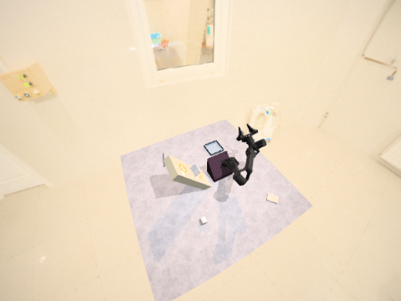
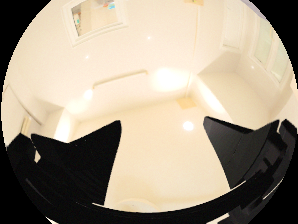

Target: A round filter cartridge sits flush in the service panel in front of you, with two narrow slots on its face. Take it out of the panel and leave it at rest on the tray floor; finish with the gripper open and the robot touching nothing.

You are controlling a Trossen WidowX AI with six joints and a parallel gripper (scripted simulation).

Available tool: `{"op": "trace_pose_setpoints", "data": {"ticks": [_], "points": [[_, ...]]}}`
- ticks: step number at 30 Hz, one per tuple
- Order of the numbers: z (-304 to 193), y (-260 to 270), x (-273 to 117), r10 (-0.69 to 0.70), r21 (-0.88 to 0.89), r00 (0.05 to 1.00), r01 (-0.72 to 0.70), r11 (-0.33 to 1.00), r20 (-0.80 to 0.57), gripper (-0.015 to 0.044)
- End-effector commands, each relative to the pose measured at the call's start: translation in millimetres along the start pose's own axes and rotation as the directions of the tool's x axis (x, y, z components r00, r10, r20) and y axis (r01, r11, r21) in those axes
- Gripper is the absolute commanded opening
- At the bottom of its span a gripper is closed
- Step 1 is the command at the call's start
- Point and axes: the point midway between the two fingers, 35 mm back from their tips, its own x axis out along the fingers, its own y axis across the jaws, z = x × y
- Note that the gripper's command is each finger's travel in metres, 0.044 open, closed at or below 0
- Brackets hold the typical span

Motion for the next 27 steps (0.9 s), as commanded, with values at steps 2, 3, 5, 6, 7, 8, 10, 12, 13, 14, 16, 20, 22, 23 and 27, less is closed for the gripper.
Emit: {"op": "trace_pose_setpoints", "data": {"ticks": [2,3,5,6,7,8,10,12,13,14,16,20,22,23,27], "points": [[0,-6,6,-0.032,-0.03,0.999,0.032,0.999,0.009,0.0348],[0,-15,13,-0.072,-0.067,0.997,0.073,0.995,0.02,0.0321],[1,-36,29,-0.168,-0.155,0.985,0.174,0.972,0.049,0.0269],[2,-47,36,-0.215,-0.199,0.974,0.224,0.954,0.064,0.0243],[2,-59,43,-0.263,-0.242,0.962,0.274,0.931,0.078,0.0216],[2,-71,49,-0.311,-0.284,0.946,0.325,0.902,0.092,0.019],[2,-95,60,-0.405,-0.364,0.907,0.419,0.831,0.121,0.0138],[3,-122,69,-0.496,-0.442,0.855,0.507,0.74,0.151,0.0095],[3,-136,73,-0.539,-0.479,0.826,0.546,0.688,0.167,0.0095],[4,-150,75,-0.58,-0.514,0.794,0.58,0.632,0.182,0.0095],[6,-179,79,-0.657,-0.578,0.723,0.636,0.511,0.215,0.0095],[12,-238,78,-0.782,-0.685,0.557,0.687,0.244,0.28,0.0095],[16,-265,73,-0.818,-0.705,0.482,0.696,0.138,0.315,0.0095],[17,-276,71,-0.83,-0.712,0.45,0.696,0.095,0.329,0.0095],[25,-320,56,-0.874,-0.755,0.301,0.647,-0.106,0.381,0.0095]]}}
